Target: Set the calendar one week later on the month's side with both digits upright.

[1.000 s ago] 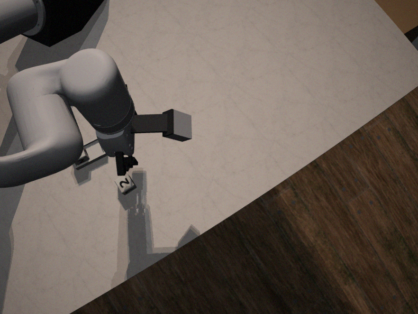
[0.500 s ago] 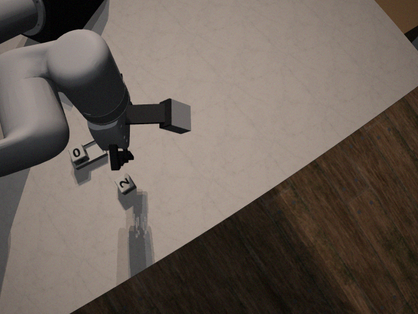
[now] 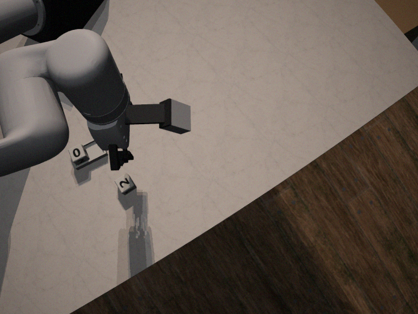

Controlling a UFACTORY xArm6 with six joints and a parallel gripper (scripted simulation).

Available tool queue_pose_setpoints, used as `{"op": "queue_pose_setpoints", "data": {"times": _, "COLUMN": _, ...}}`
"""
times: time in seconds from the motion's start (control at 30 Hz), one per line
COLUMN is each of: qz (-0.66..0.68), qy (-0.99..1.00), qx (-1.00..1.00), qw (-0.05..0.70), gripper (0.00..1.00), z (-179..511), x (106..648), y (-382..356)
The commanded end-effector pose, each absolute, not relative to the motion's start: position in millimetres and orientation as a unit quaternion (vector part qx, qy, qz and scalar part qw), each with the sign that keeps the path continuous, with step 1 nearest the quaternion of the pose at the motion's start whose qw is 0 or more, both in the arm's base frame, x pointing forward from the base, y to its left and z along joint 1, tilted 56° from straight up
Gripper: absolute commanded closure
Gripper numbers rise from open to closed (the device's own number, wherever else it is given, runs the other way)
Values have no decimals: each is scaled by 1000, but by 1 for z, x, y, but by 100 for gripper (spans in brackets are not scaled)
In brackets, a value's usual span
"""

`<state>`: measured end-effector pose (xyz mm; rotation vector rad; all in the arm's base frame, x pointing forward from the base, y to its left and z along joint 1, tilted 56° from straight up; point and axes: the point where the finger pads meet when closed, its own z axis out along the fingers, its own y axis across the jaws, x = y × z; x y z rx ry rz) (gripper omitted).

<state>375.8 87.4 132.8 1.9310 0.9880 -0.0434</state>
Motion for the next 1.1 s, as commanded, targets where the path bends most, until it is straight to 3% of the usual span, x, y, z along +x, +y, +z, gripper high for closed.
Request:
{"op": "queue_pose_setpoints", "data": {"times": 0.0, "qz": -11, "qy": 394, "qx": 792, "qw": 467, "gripper": 0, "z": 134, "x": 376, "y": 88}}
{"op": "queue_pose_setpoints", "data": {"times": 1.07, "qz": 219, "qy": -43, "qx": 883, "qw": 412, "gripper": 0, "z": 161, "x": 349, "y": 51}}
